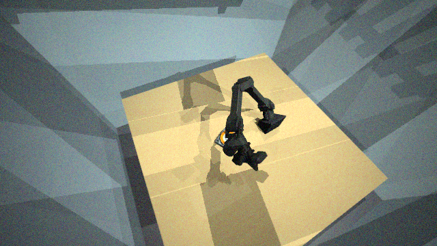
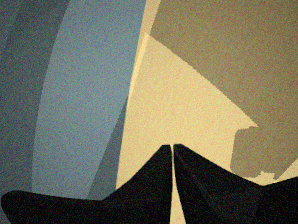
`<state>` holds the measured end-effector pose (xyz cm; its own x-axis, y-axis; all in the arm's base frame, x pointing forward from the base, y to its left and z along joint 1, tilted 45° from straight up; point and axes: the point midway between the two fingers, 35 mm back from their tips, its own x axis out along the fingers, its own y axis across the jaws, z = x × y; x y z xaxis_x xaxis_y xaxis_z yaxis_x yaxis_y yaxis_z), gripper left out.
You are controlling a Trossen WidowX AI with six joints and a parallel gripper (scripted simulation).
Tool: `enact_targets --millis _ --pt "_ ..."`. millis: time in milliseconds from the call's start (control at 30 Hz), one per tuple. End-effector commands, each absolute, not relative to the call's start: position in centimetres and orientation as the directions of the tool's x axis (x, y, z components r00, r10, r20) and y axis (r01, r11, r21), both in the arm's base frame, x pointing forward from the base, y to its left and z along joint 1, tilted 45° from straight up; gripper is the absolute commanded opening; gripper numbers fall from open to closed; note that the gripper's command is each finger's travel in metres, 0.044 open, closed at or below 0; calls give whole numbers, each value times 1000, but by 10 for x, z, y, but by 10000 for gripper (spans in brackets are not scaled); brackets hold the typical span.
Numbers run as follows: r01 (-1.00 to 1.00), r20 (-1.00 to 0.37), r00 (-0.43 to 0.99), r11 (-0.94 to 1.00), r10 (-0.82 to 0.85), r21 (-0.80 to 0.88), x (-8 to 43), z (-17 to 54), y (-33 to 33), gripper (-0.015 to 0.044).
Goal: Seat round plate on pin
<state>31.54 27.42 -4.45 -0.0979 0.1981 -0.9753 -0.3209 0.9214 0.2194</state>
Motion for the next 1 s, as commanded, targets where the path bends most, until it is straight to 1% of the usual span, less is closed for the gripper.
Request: enact_targets --millis 0,133,233,300,367,433,500,767,967 --pt "-239 -999 -31 971 -7 0 319 -23 213 0" --pt "-146 -967 25 956 -252 -253 316 10 142 0" --pt "-86 -908 51 904 -416 -419 309 36 95 0" --pt "-68 -882 57 880 -467 -470 306 45 80 0" --pt "-24 -800 70 801 -595 -598 296 71 41 0" --pt "2 -732 78 734 -677 -679 288 91 16 0" --pt "9 -712 80 714 -698 -700 285 96 9 0" --pt "9 -712 80 714 -698 -700 285 96 9 0" --pt "9 -712 81 715 -698 -699 288 78 -8 0"
